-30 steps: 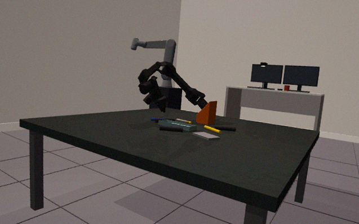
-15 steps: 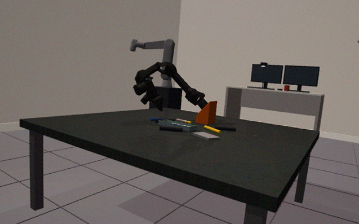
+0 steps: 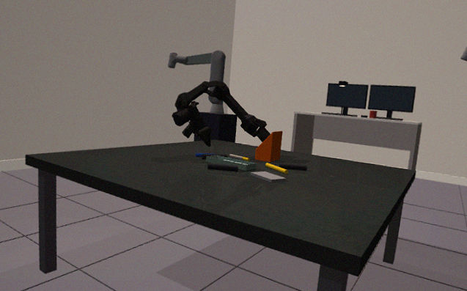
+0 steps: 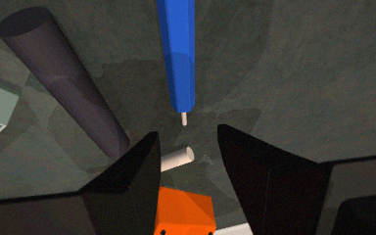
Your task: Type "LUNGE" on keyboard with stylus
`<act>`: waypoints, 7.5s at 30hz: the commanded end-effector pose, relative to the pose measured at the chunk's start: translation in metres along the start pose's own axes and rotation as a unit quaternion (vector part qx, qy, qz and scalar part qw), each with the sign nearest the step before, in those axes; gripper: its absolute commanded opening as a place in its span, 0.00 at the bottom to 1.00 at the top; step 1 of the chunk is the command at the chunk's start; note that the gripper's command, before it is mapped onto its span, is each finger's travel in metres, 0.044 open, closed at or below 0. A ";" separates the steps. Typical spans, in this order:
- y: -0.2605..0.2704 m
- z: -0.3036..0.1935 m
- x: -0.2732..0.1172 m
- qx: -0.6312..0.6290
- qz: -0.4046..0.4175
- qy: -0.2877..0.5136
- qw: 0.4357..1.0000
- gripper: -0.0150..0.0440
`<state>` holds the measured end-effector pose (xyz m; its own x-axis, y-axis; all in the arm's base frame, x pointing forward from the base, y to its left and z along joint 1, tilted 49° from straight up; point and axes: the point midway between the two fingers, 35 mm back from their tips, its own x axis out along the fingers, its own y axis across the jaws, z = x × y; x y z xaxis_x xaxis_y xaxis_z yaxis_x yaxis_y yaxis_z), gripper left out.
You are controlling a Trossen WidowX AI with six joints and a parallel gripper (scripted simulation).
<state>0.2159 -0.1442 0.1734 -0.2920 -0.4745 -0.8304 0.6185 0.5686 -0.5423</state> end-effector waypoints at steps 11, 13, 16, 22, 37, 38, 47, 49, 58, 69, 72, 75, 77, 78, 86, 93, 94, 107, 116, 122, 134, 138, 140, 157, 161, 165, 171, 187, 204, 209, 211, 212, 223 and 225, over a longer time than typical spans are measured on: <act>0.000 0.005 0.010 -0.002 -0.002 0.001 1.000 0.51; 0.000 0.005 0.011 -0.002 -0.002 0.001 1.000 0.51; -0.001 0.006 0.013 -0.002 -0.002 0.001 1.000 0.51; 0.000 0.008 0.017 -0.002 -0.002 0.001 1.000 0.51; 0.000 0.013 0.025 -0.002 -0.002 0.000 1.000 0.51; 0.000 0.013 0.025 -0.002 -0.002 0.000 1.000 0.51; 0.000 0.016 0.030 -0.002 -0.002 0.000 1.000 0.51; 0.000 0.017 0.031 -0.002 -0.002 0.000 1.000 0.51; 0.000 0.020 0.037 -0.002 -0.003 0.000 1.000 0.51; -0.001 0.023 0.042 -0.002 -0.003 0.000 1.000 0.51; 0.000 0.023 0.040 0.000 -0.001 0.000 1.000 0.46; 0.000 0.023 0.040 0.000 -0.001 0.000 1.000 0.33; 0.000 0.023 0.040 0.000 -0.001 0.000 1.000 0.27; 0.000 0.023 0.040 0.000 -0.001 0.000 1.000 0.26; 0.000 0.022 0.039 0.000 -0.001 0.000 1.000 0.25; 0.001 0.006 0.011 0.000 0.000 0.001 1.000 0.25; 0.000 0.003 0.005 0.000 0.000 0.001 1.000 0.25; 0.006 -0.002 0.002 -0.017 0.007 -0.009 1.000 0.25; 0.040 -0.007 0.007 -0.106 0.064 -0.078 0.989 0.25; 0.063 -0.011 0.009 -0.166 0.096 -0.130 0.973 0.25; 0.103 -0.022 0.007 -0.283 0.145 -0.243 0.917 0.25; 0.116 -0.027 0.006 -0.320 0.156 -0.282 0.891 0.25; 0.122 -0.029 0.005 -0.337 0.161 -0.302 0.877 0.25; 0.163 -0.059 -0.008 -0.466 0.170 -0.476 0.726 0.25; 0.170 -0.067 -0.012 -0.488 0.164 -0.517 0.684 0.25; 0.175 -0.077 -0.015 -0.508 0.155 -0.557 0.639 0.25; 0.179 -0.085 -0.019 -0.521 0.145 -0.591 0.598 0.25; 0.180 -0.071 0.005 -0.522 0.145 -0.590 0.598 0.25; 0.180 -0.068 0.013 -0.522 0.144 -0.591 0.598 0.34; 0.180 -0.068 0.014 -0.522 0.144 -0.591 0.598 0.39; 0.180 -0.068 0.014 -0.522 0.144 -0.591 0.598 0.39; 0.180 -0.068 0.014 -0.522 0.144 -0.591 0.598 0.39; 0.180 -0.065 0.020 -0.522 0.144 -0.591 0.598 0.39; 0.180 -0.064 0.021 -0.522 0.144 -0.591 0.598 0.39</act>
<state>0.2749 -0.0078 0.0531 0.8194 -0.0525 -0.5708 -0.4485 0.5612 -0.6956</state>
